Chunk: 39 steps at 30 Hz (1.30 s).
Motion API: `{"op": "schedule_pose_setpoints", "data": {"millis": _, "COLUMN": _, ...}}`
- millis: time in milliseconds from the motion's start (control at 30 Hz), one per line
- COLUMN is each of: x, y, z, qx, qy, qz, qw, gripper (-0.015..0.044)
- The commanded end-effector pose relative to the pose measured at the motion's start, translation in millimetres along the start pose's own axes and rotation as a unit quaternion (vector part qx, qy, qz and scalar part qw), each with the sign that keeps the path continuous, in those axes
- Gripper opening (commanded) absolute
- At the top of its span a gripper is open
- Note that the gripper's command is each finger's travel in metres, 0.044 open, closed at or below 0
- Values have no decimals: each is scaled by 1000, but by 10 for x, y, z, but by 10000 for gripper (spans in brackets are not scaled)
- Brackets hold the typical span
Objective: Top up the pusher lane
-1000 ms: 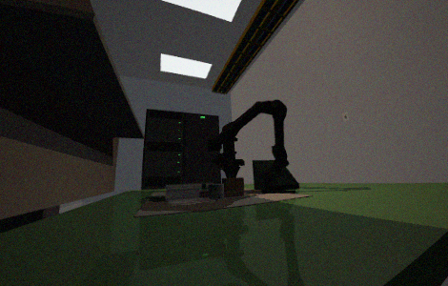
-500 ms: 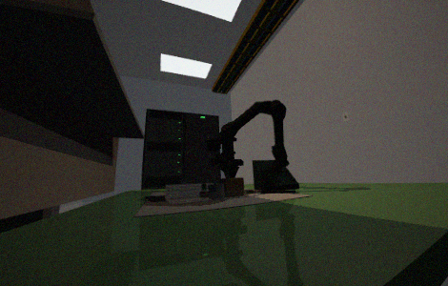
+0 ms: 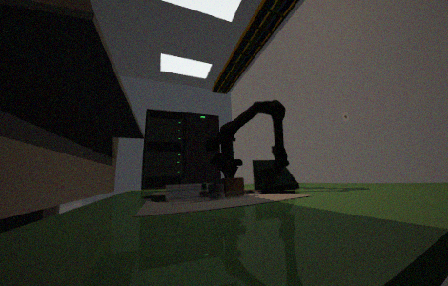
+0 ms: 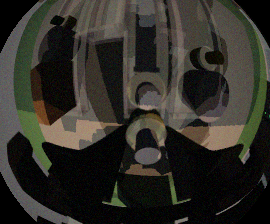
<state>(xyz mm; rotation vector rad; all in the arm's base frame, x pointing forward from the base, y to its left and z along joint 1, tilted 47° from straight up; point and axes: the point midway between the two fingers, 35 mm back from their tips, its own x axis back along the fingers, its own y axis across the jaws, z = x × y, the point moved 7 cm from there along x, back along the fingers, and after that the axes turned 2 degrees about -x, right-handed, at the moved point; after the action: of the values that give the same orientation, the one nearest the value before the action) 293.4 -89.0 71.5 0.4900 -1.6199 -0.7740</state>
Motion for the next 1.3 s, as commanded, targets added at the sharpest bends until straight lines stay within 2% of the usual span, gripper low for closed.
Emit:
{"op": "schedule_pose_setpoints", "data": {"millis": 0, "x": 28, "y": 14, "z": -74, "qx": 7, "qy": -10, "qz": -1, "qw": 1000, "gripper": 0}}
{"op": "schedule_pose_setpoints", "data": {"millis": 1267, "x": 65, "y": 34, "z": -209, "qx": 7, "qy": -11, "qz": -1, "qw": 1000, "gripper": 0}}
